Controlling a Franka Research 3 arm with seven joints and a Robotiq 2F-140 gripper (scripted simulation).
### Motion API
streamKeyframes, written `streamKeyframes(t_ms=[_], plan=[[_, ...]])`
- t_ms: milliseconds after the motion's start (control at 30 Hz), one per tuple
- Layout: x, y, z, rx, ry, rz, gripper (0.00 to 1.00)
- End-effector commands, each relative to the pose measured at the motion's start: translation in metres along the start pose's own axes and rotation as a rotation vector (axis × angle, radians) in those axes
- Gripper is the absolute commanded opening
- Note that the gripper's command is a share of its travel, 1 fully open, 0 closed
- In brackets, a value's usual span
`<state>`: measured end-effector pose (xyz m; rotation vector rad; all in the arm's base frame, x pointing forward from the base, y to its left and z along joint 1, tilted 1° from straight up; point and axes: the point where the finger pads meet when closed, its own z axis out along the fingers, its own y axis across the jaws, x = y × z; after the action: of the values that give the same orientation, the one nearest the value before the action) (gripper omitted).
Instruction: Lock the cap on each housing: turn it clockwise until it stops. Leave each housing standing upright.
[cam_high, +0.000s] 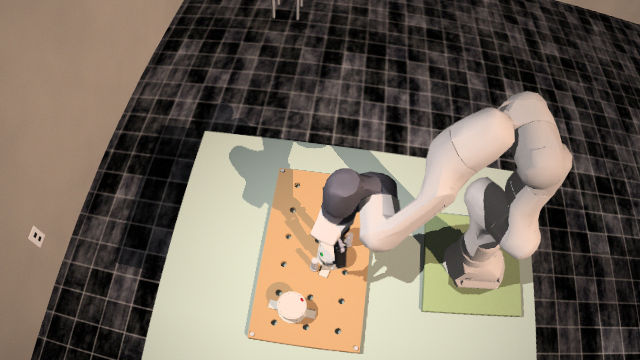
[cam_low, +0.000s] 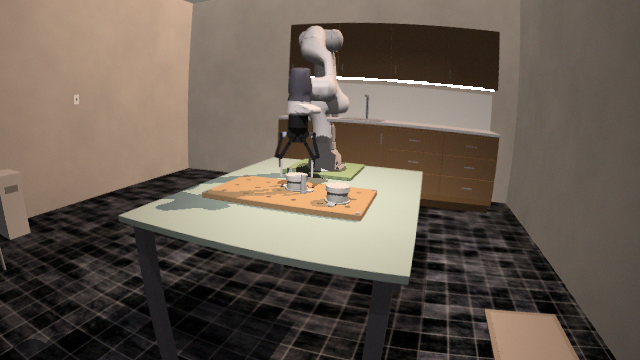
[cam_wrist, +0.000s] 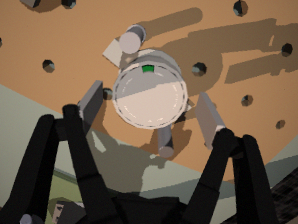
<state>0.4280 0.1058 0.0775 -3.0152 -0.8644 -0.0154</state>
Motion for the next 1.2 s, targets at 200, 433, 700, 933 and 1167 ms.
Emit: streamKeyframes(t_ms=[200,433,700,933,1167], plan=[[0.0002,-0.0009,0.0011,0.001,0.001,-0.007,0.78],[0.0002,-0.0009,0.0011,0.001,0.001,-0.007,0.78],[0.0002,-0.0009,0.0011,0.001,0.001,-0.007,0.78],[0.0002,-0.0009,0.0011,0.001,0.001,-0.007,0.78],[0.0002,-0.0009,0.0011,0.001,0.001,-0.007,0.10]])
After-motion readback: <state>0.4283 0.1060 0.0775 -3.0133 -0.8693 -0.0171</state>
